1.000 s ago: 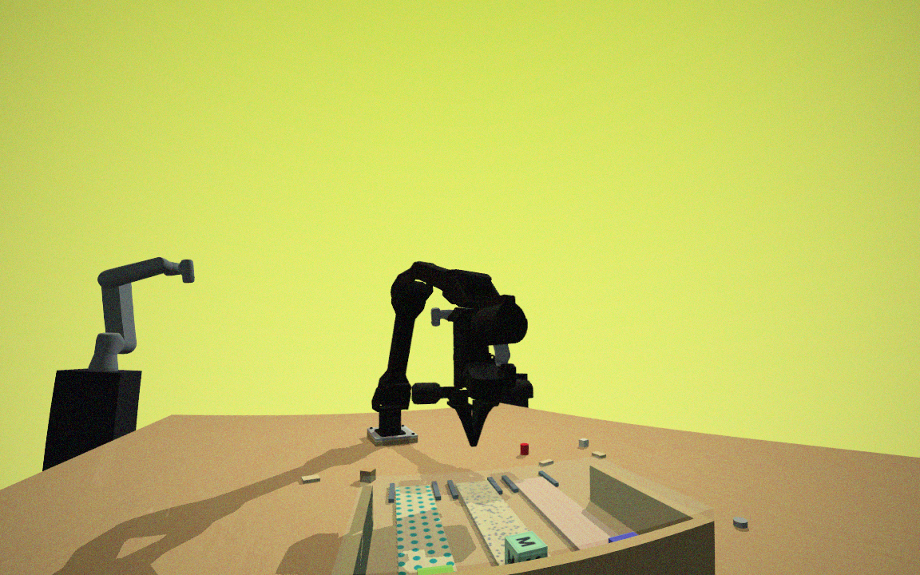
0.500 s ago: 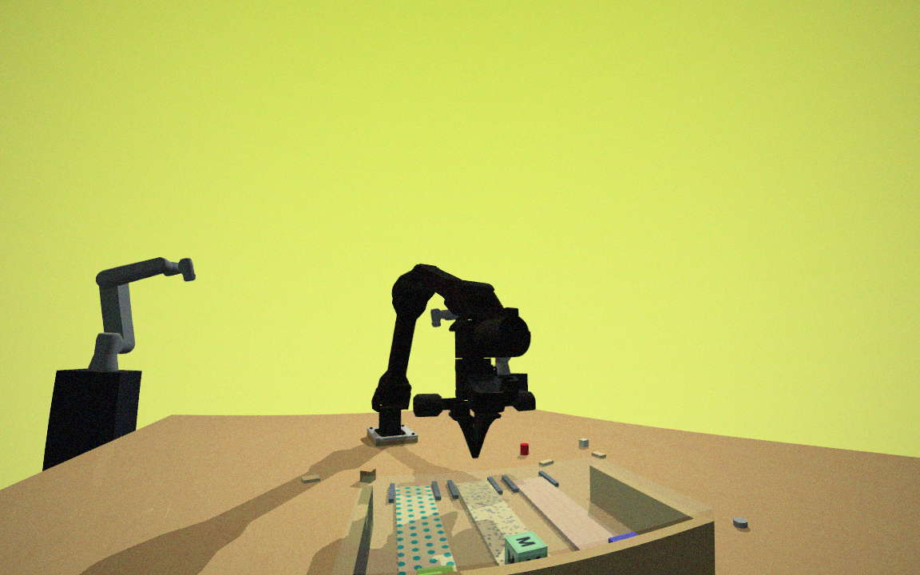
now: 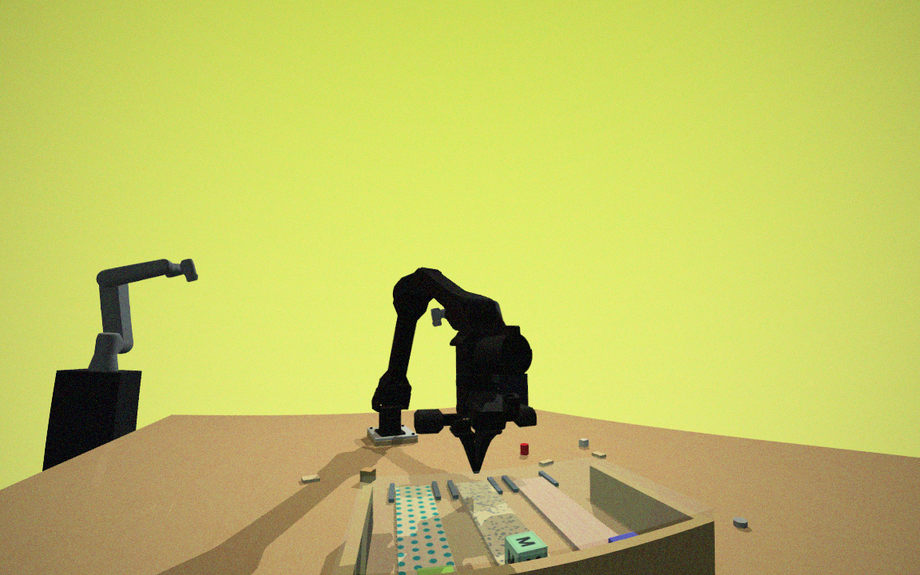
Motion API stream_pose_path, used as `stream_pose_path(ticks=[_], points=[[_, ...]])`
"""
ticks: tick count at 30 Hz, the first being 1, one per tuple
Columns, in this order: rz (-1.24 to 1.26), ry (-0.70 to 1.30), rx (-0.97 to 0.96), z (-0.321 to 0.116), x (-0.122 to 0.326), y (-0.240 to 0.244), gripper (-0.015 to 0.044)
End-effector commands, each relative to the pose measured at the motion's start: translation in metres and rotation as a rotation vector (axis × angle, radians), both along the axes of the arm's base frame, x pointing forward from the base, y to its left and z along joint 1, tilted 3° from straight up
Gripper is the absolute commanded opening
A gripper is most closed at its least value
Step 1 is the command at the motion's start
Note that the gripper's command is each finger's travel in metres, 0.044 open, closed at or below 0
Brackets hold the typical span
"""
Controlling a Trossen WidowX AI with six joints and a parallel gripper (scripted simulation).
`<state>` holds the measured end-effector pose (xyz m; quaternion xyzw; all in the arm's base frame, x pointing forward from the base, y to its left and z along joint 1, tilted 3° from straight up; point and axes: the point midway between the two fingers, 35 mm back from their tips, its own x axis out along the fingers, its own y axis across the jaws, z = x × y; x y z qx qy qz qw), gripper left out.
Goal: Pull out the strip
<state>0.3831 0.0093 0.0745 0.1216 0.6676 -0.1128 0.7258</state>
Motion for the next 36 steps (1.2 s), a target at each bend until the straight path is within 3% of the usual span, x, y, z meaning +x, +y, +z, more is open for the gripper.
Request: stream_pose_path(ticks=[1,36], points=[[-0.005,0.001,-0.004,-0.008,0.0,0.0,0.0],[-0.005,0.002,-0.004,-0.027,-0.001,0.002,0.0]])
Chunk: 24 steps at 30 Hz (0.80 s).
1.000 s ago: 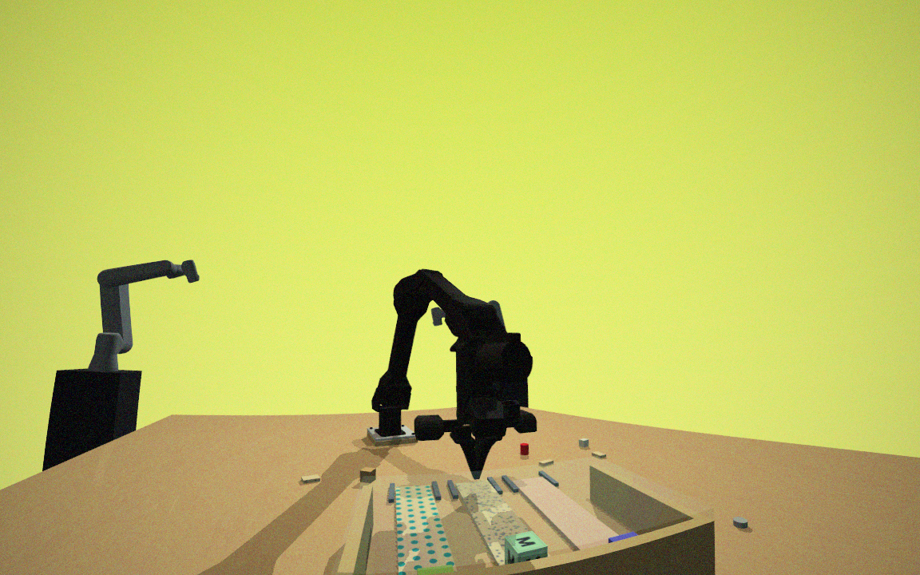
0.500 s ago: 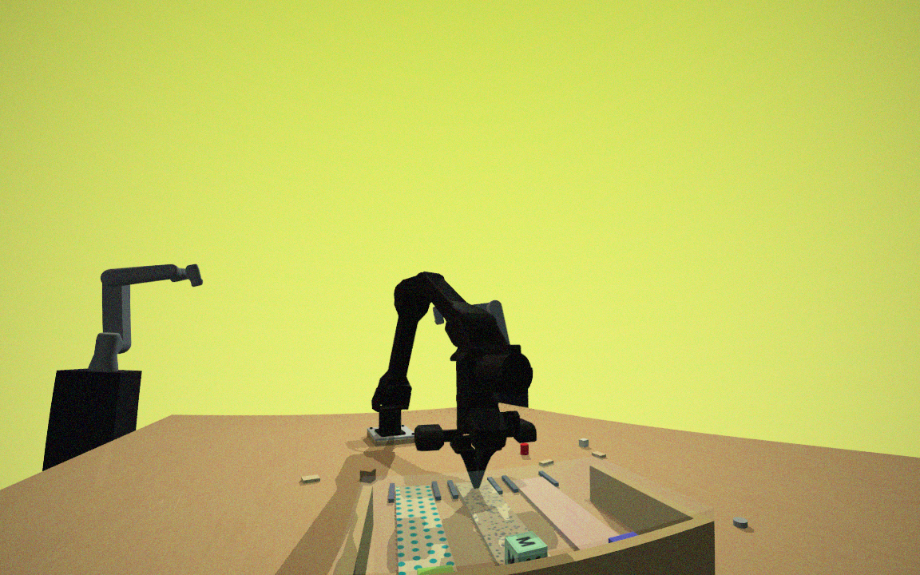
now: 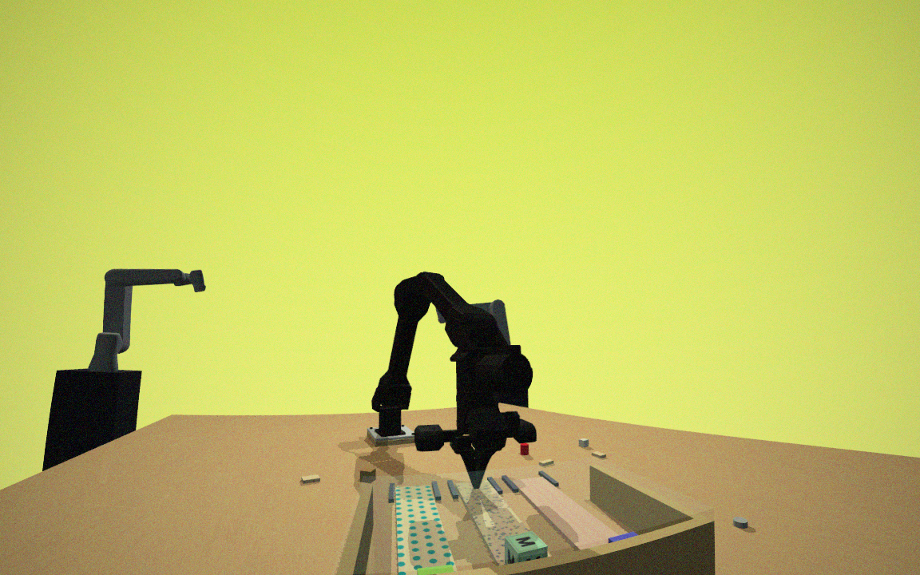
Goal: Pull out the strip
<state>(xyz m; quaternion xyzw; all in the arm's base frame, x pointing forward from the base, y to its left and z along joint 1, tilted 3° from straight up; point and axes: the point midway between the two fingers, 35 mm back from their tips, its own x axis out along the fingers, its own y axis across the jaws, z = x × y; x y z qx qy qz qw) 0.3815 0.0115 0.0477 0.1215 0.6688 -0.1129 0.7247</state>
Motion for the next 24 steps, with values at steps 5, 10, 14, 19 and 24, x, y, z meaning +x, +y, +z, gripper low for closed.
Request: stream_pose_path(ticks=[5,10,14,19,24], points=[[-0.004,-0.002,-0.004,-0.001,0.0004,-0.0004,0.0],[-0.004,-0.002,-0.004,-0.0015,0.0005,-0.0004,0.0],[-0.004,-0.002,-0.004,-0.0019,0.0006,-0.0004,0.0],[-0.004,-0.002,-0.004,-0.0024,0.0007,-0.0004,0.0],[-0.004,-0.002,-0.004,-0.0029,0.0009,-0.0004,0.0]])
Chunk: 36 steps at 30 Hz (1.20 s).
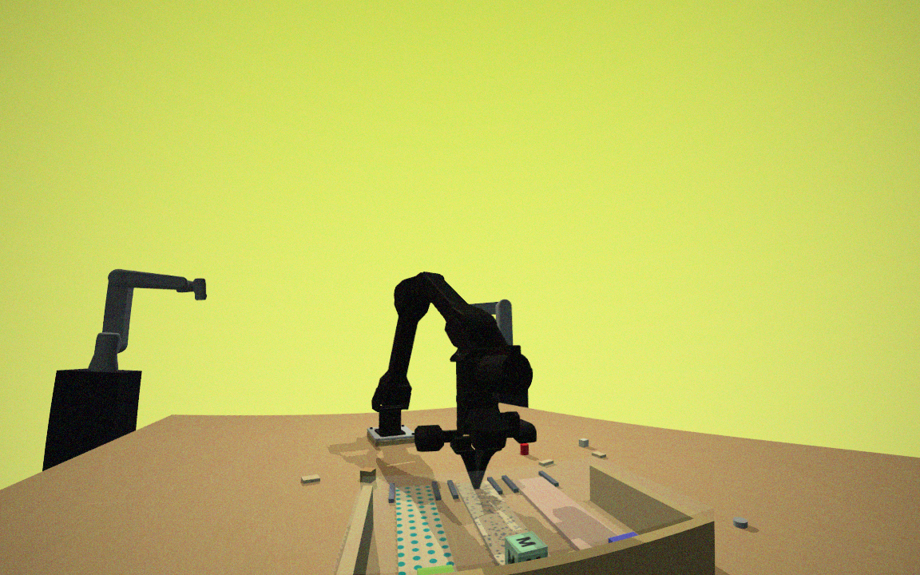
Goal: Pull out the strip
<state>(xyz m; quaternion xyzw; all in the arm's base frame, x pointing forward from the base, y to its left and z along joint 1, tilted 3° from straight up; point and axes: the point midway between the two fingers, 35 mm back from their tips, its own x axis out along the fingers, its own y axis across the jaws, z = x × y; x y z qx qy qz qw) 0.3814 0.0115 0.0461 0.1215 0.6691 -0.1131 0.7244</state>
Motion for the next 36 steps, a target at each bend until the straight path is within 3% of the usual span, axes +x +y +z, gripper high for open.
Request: stream_pose_path(ticks=[1,36], points=[[-0.004,-0.003,-0.004,-0.001,0.001,0.0,0.0],[-0.004,0.001,-0.002,-0.007,-0.035,0.014,0.0]])
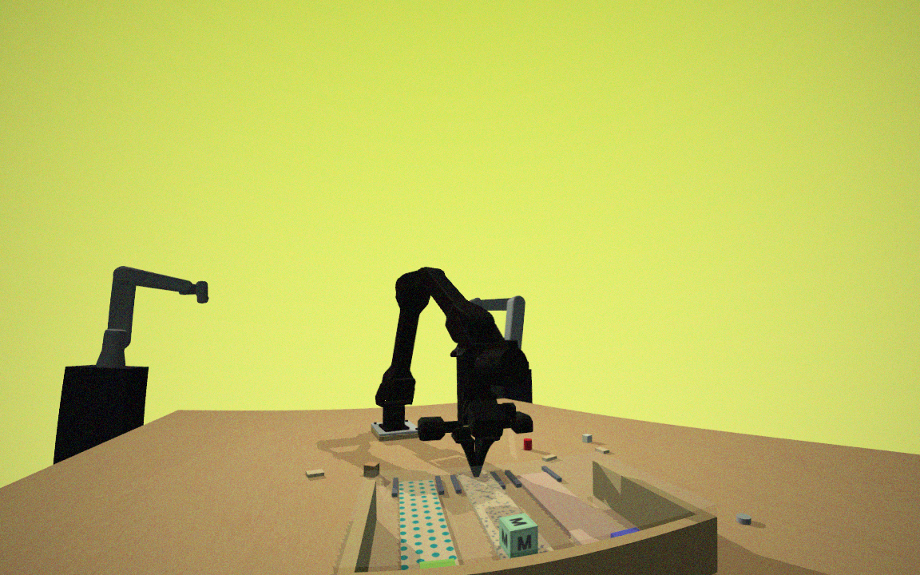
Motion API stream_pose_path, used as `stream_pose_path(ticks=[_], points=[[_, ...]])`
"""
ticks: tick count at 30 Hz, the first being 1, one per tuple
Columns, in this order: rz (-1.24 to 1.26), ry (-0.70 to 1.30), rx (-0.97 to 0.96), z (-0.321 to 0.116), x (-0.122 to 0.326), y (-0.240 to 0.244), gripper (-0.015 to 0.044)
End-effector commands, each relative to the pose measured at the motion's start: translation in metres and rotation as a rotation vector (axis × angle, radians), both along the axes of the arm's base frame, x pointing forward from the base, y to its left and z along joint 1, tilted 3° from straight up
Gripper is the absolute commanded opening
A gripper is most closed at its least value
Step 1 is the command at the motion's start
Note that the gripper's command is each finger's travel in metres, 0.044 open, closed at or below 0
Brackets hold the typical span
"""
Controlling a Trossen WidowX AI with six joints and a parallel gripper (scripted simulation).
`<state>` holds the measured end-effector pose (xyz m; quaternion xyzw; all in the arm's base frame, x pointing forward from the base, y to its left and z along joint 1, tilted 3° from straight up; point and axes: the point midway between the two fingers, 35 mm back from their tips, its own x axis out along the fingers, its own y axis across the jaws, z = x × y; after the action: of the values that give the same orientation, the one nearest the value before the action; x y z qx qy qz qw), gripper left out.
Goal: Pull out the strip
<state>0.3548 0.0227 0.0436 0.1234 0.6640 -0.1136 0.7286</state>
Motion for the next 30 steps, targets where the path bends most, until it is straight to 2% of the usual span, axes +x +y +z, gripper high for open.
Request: stream_pose_path(ticks=[1,30], points=[[-0.001,0.014,-0.002,-0.005,-0.009,0.003,0.0],[-0.001,0.018,-0.001,-0.01,-0.051,0.019,0.0]])
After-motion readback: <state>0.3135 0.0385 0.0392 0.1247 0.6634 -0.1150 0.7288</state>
